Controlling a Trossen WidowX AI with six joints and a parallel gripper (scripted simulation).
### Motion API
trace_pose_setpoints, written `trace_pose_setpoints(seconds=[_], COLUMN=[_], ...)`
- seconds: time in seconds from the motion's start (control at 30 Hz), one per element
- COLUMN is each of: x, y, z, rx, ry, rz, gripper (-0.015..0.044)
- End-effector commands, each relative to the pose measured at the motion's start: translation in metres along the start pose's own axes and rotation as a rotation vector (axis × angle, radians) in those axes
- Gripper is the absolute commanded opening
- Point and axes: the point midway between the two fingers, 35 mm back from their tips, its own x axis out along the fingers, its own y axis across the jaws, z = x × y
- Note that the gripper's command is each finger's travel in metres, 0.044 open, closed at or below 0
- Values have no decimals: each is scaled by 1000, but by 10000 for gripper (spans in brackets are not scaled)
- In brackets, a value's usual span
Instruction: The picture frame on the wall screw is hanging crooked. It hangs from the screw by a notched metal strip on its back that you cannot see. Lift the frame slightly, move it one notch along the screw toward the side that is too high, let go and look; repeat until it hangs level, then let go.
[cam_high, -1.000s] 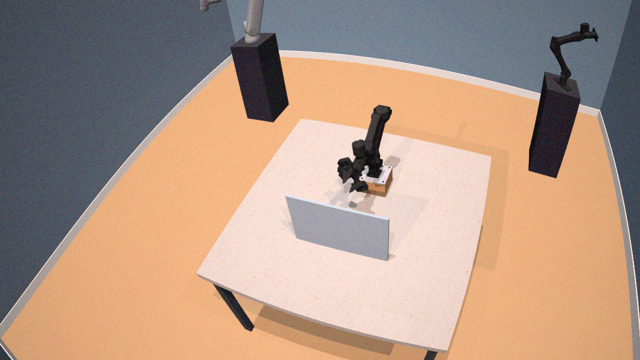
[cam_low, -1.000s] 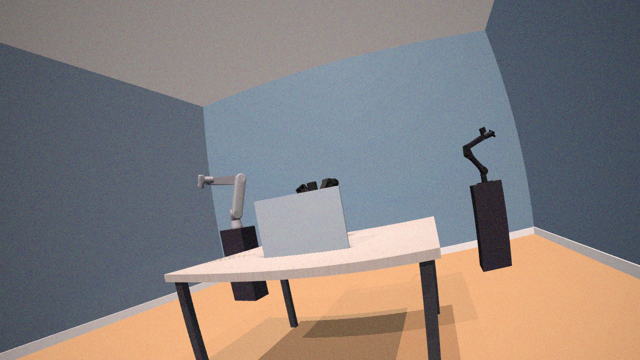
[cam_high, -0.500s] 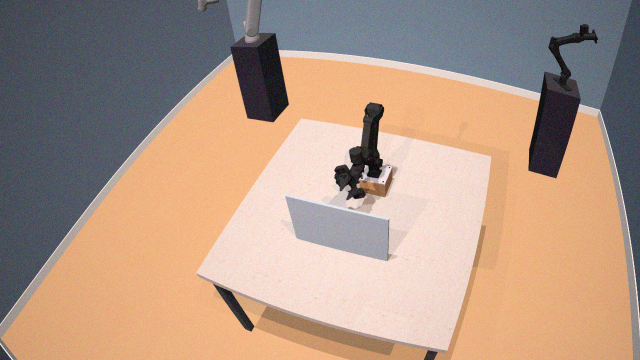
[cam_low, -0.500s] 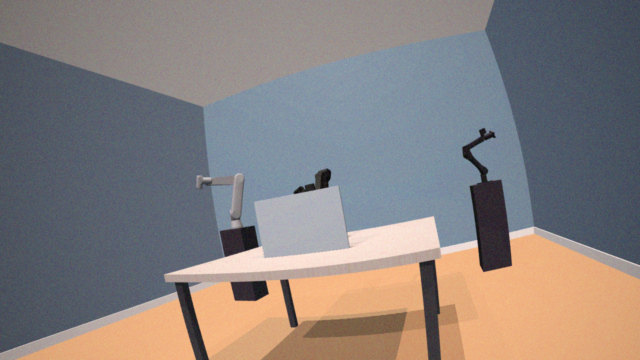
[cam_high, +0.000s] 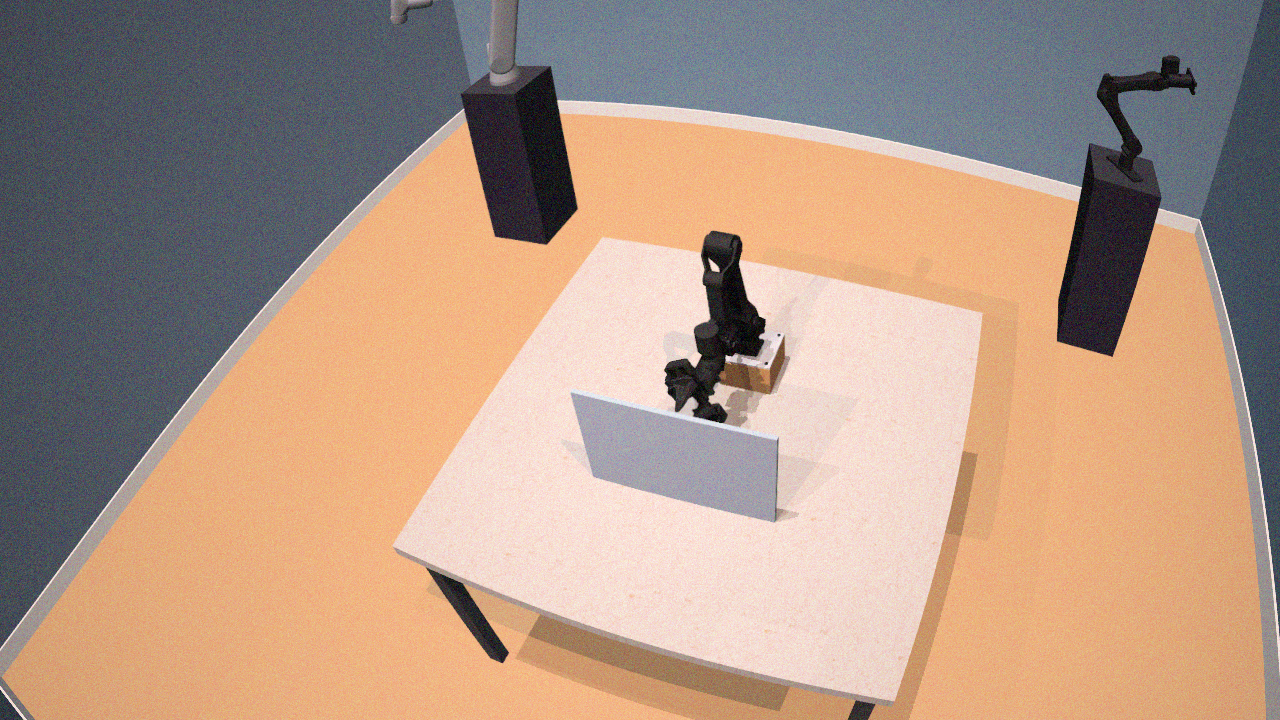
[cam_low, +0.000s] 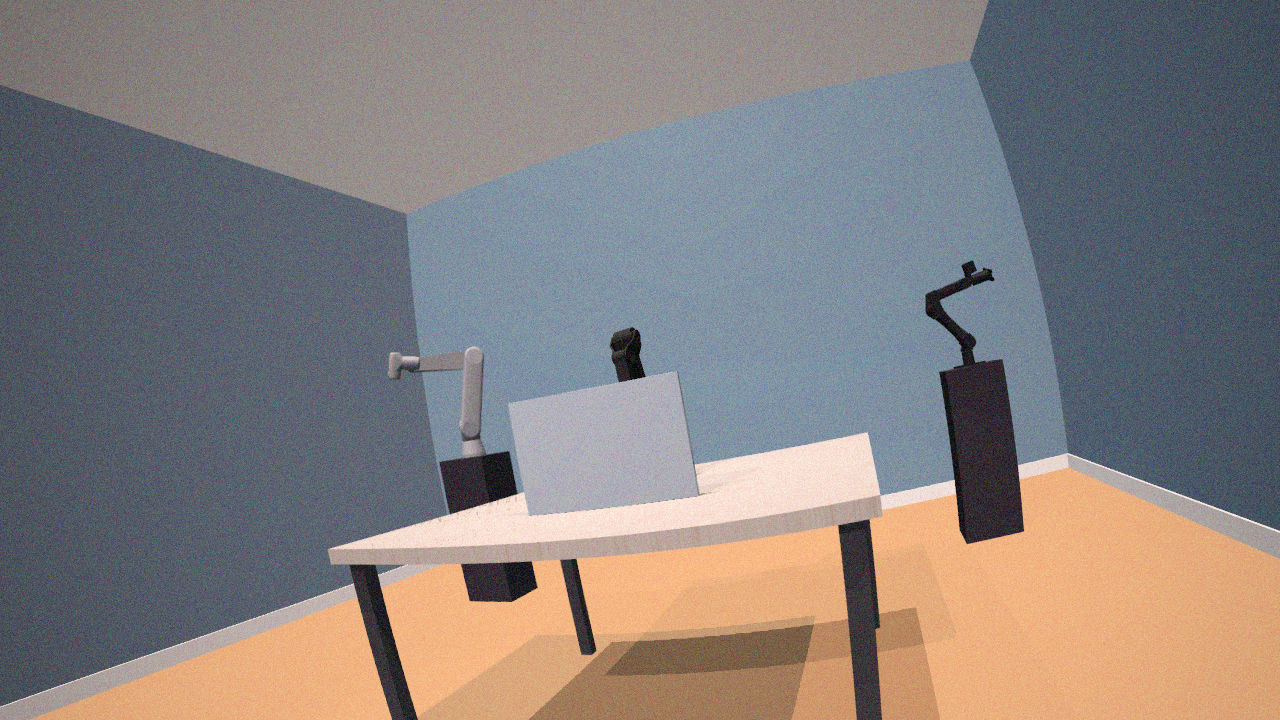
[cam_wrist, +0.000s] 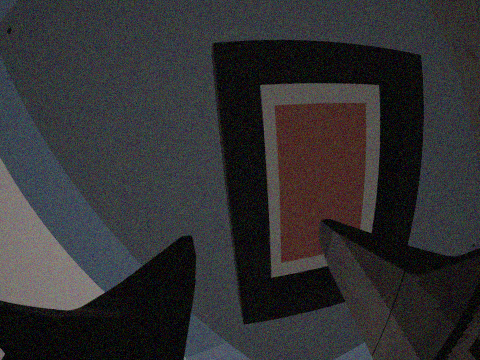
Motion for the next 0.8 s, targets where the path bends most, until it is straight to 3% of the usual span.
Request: trace_pose_setpoints(seconds=[0.0,0.77], x=[3,21], y=[1,2], z=[0,0], rx=[5,5], ry=[1,2], rz=[14,15], gripper=[260,260])
